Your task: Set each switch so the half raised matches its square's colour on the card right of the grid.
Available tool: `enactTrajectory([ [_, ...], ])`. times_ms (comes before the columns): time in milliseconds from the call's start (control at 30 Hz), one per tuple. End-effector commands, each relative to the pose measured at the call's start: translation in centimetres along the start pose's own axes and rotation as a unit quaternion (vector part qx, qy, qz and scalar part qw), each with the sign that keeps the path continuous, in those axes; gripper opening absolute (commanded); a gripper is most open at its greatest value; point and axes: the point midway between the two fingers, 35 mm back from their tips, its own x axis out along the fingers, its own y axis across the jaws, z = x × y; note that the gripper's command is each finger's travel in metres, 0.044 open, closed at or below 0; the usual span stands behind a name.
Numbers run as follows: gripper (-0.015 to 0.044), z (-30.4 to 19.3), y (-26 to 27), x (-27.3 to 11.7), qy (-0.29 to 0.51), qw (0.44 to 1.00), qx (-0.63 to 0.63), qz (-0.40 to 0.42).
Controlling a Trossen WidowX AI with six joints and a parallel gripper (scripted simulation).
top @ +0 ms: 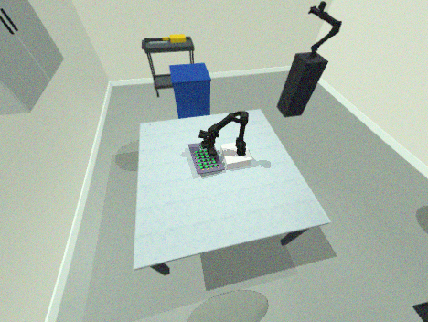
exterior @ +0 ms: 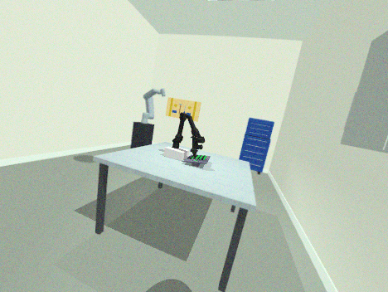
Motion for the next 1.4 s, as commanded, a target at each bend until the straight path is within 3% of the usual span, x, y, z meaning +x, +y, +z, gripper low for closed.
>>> enactTrajectory([
  [0, 0.0, 0.0, 0.0, 0.1, -0.001, 1.0, 0.002, 0.001],
  [367, 0.0, 0.1, 0.0, -0.1, 0.0, 1.0, 0.0, 0.0],
  [567, 0.0, 0.3, 0.0, -6.3, 0.012, 1.0, 0.002, 0.001],
  [733, 0.0, 0.3, 0.2, -6.3, 0.012, 1.0, 0.002, 0.001],
  [1067, 0.0, -1.5, 10.0, -6.4, 0.013, 1.0, 0.003, 0.006],
  [1200, 0.0, -1.8, 10.6, -6.4, 0.012, 1.0, 0.003, 0.006],
  [1367, 0.0, -1.8, 10.6, -3.1, 0.025, 1.0, 0.003, 0.007],
])
